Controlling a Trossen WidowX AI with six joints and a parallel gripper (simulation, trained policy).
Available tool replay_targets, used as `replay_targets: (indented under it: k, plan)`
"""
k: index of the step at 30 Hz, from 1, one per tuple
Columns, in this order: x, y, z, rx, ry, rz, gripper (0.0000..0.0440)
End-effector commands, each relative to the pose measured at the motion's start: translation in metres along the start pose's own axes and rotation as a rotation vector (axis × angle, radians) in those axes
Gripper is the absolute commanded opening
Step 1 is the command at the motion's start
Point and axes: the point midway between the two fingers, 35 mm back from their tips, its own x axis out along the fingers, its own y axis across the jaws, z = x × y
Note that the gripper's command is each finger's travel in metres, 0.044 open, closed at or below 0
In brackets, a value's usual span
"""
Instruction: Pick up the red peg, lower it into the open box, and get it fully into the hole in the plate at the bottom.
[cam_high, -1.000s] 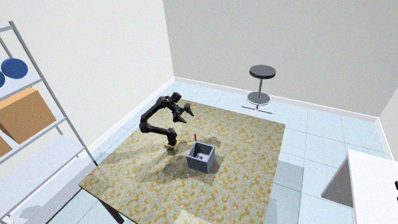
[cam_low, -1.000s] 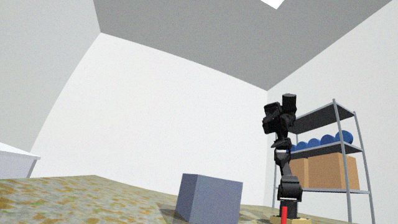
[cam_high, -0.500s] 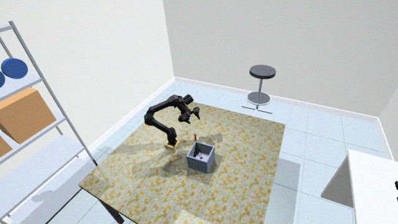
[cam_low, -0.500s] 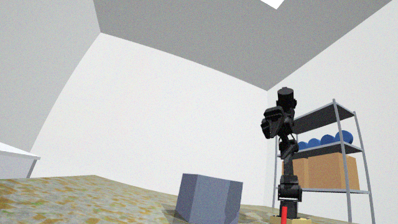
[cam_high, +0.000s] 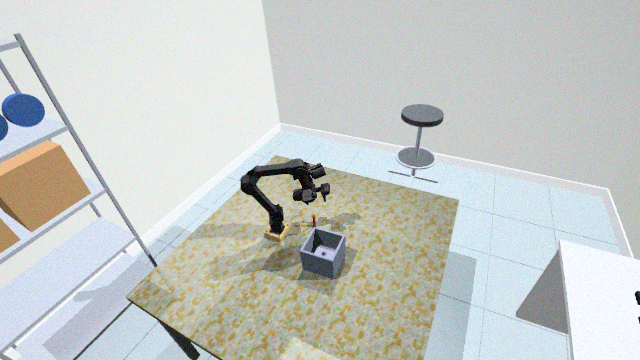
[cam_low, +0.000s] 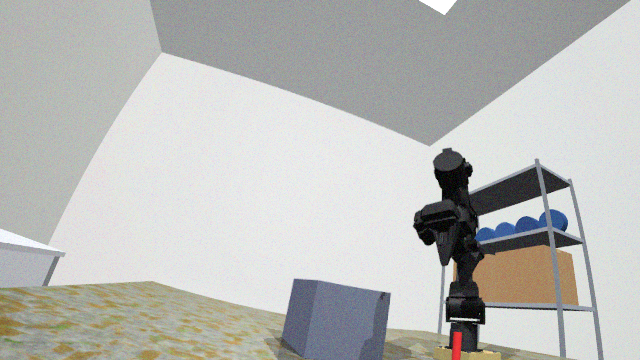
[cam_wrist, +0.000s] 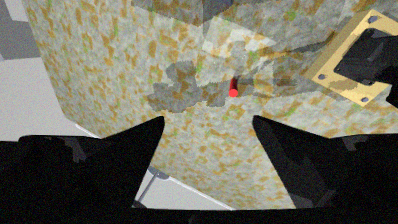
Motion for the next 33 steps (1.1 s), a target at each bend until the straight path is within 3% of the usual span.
replay_targets:
  k: [1, 12, 26, 30, 33]
  plan:
    - [0.012, -0.005, 0.0, -0.003, 0.012, -0.053, 0.044]
    - [0.055, -0.024, 0.001, -0.004, 0.044, -0.216, 0.044]
    - [0.102, -0.049, 0.01, 0.038, 0.064, -0.305, 0.0434]
    - [0.113, -0.053, 0.012, 0.053, 0.065, -0.312, 0.041]
    - [0.12, -0.054, 0.012, 0.056, 0.072, -0.312, 0.0345]
